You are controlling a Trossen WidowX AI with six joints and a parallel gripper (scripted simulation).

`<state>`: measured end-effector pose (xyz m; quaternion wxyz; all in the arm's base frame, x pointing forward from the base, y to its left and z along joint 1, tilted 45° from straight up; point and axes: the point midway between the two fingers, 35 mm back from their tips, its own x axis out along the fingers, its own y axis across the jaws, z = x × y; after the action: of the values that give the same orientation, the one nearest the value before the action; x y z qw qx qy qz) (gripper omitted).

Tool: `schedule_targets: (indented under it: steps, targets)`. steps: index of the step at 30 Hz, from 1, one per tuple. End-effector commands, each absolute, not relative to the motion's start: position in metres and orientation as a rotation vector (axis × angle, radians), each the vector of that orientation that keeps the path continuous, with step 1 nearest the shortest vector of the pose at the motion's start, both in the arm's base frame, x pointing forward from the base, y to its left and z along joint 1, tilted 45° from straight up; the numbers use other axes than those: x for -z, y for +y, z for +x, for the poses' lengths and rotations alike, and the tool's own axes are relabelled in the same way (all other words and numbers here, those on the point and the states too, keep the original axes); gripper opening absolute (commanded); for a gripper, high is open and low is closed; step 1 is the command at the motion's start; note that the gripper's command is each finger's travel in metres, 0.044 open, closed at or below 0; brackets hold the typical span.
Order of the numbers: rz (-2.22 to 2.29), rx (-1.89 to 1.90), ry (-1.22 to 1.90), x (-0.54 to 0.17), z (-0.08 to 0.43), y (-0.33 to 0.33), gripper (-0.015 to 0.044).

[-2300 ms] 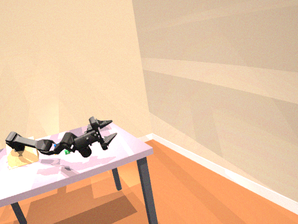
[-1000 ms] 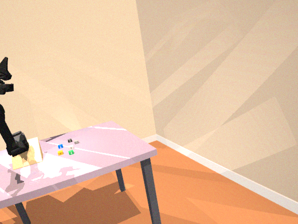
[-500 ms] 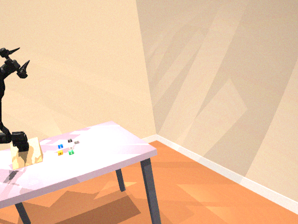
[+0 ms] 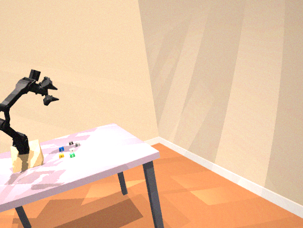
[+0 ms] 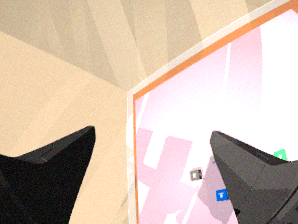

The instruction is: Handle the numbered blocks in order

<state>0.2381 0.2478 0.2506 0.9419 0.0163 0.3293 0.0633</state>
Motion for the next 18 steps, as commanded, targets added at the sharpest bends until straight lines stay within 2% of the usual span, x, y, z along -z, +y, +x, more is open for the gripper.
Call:
schedule_targets:
  steps: [1,5,10,18]
  targets:
    - [-0.188,0.045,0.818,-0.191,0.253,0.201,0.0400]
    - [-0.423,0.237,1.029,-0.134,0.252,0.137,0.0400]
    - [-0.701,0.453,1.370,-0.087,0.221,0.050,0.0400]
    - [-0.723,0.470,1.403,-0.085,0.217,0.043,0.0400]
